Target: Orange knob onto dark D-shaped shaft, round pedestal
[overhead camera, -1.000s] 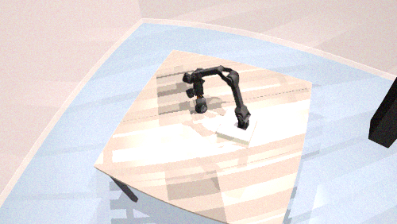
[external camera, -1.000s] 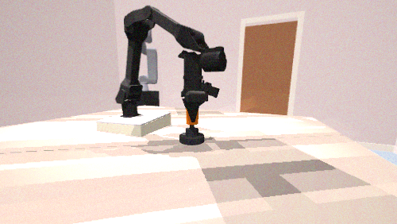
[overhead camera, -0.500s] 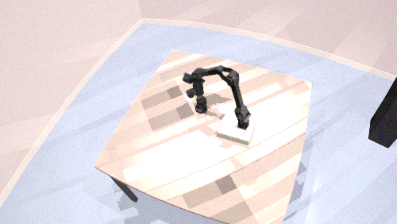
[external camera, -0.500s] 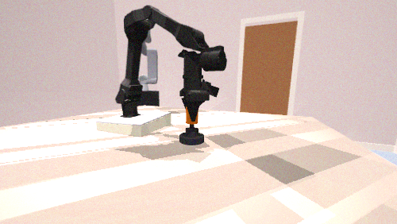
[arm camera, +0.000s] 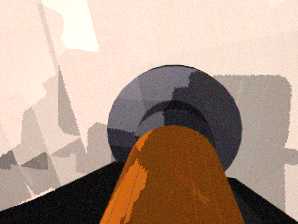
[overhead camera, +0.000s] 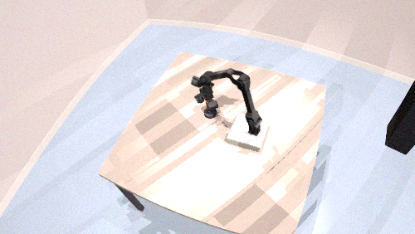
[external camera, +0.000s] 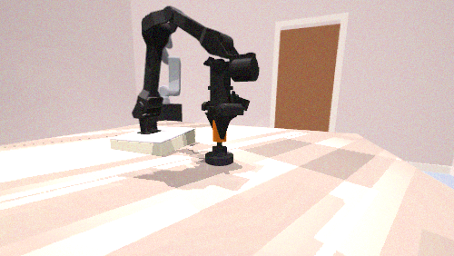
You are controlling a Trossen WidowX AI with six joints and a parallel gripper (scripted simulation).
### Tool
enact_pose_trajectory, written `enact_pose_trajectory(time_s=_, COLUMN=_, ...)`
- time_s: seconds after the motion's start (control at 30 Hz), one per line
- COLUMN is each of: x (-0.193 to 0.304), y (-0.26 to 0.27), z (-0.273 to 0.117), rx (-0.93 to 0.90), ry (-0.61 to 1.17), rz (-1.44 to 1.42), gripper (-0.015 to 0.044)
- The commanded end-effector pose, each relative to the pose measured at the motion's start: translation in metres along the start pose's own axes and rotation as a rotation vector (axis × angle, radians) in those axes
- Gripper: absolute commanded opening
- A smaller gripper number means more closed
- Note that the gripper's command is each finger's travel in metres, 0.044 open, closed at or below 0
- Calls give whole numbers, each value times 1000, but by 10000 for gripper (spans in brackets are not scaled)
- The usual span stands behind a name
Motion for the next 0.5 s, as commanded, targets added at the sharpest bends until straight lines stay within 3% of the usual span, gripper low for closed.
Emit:
enact_pose_trajectory(time_s=0.0, x=0, y=0, z=1, rx=2, ry=0, rz=-9, gripper=0)
enact_pose_trajectory(time_s=0.47, x=0, y=0, z=-3, rx=2, ry=0, rz=-17, gripper=0)
Point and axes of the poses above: the point midway between the two fingers, 35 mm back from their tips, its own z axis out along the fingers, its own y axis across the jaws, x = y × z, the point moved 9 cm from there along -z, back along the fingers, and after that the axes turned 6 degrees about -z, right-handed, at the moved point
